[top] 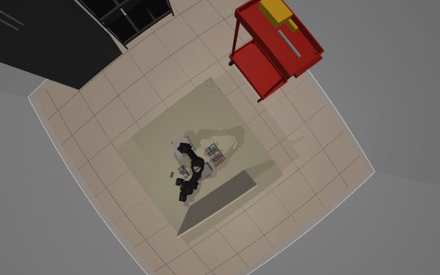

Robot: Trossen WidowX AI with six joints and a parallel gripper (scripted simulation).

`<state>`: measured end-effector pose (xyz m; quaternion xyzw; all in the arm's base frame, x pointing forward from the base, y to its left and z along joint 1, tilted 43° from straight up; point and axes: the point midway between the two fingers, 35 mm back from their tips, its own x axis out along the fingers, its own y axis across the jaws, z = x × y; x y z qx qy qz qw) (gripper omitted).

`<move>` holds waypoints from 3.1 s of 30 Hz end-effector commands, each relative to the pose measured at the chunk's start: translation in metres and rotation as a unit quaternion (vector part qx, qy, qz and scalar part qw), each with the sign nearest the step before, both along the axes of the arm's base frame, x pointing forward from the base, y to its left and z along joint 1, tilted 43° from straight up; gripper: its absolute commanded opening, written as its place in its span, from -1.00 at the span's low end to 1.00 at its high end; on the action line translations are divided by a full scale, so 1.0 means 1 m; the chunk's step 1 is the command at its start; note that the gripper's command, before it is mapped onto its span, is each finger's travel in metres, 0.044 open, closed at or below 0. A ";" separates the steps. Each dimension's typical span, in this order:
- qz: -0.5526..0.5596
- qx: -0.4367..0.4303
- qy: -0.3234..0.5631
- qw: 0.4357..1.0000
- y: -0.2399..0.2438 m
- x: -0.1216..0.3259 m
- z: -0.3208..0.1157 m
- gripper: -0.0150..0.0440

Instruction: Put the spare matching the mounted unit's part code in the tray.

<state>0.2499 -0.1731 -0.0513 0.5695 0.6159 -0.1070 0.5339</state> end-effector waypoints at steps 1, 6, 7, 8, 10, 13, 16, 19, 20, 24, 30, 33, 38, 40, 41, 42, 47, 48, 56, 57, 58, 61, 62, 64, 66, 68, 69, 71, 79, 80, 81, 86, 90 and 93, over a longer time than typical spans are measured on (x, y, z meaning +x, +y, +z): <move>-0.087 0.031 0.075 0.993 -0.001 -0.043 -0.022 1.00; -0.238 0.089 0.197 0.947 0.004 -0.102 -0.046 1.00; -0.261 0.098 0.215 0.936 0.006 -0.111 -0.048 1.00; -0.276 0.105 0.228 0.928 0.008 -0.116 -0.050 1.00; -0.281 0.107 0.232 0.925 0.009 -0.118 -0.051 1.00; -0.281 0.107 0.232 0.925 0.009 -0.118 -0.051 1.00; -0.281 0.107 0.232 0.925 0.014 -0.117 -0.058 0.82; -0.281 0.108 0.232 0.925 0.032 -0.115 -0.079 0.56; -0.281 0.108 0.232 0.925 0.035 -0.115 -0.082 0.53; -0.281 0.108 0.232 0.925 0.035 -0.115 -0.082 0.53; -0.281 0.108 0.232 0.925 0.036 -0.116 -0.084 0.53; -0.281 0.108 0.232 0.925 0.038 -0.115 -0.087 0.53; -0.281 0.107 0.232 0.925 0.042 -0.112 -0.093 0.53; -0.281 0.107 0.231 0.925 0.044 -0.111 -0.096 0.53; -0.281 0.107 0.231 0.925 0.045 -0.111 -0.097 0.53; -0.281 0.107 0.231 0.925 0.046 -0.110 -0.098 0.53; -0.282 0.107 0.231 0.925 0.051 -0.108 -0.105 0.53; -0.282 0.107 0.231 0.925 0.052 -0.108 -0.106 0.53; -0.281 0.108 0.231 0.925 0.061 -0.105 -0.116 0.53; -0.281 0.108 0.231 0.925 0.062 -0.105 -0.117 0.53; -0.281 0.108 0.231 0.925 0.063 -0.104 -0.118 0.53; -0.281 0.108 0.231 0.925 0.066 -0.103 -0.122 0.53; -0.281 0.108 0.231 0.925 0.067 -0.103 -0.123 0.53; -0.281 0.108 0.231 0.925 0.070 -0.102 -0.125 0.53; -0.281 0.108 0.231 0.925 0.072 -0.102 -0.128 0.53; -0.281 0.108 0.231 0.925 0.074 -0.101 -0.130 0.53; -0.281 0.108 0.231 0.925 0.076 -0.101 -0.131 0.53; -0.281 0.109 0.231 0.925 0.078 -0.101 -0.133 0.53; -0.281 0.110 0.231 0.925 0.087 -0.099 -0.141 0.53; -0.281 0.110 0.231 0.925 0.087 -0.099 -0.141 0.53; -0.281 0.110 0.231 0.925 0.087 -0.099 -0.141 0.53; -0.281 0.110 0.231 0.925 0.087 -0.099 -0.141 0.53; -0.281 0.110 0.231 0.925 0.087 -0.099 -0.141 0.53; -0.281 0.110 0.231 0.925 0.087 -0.099 -0.141 0.53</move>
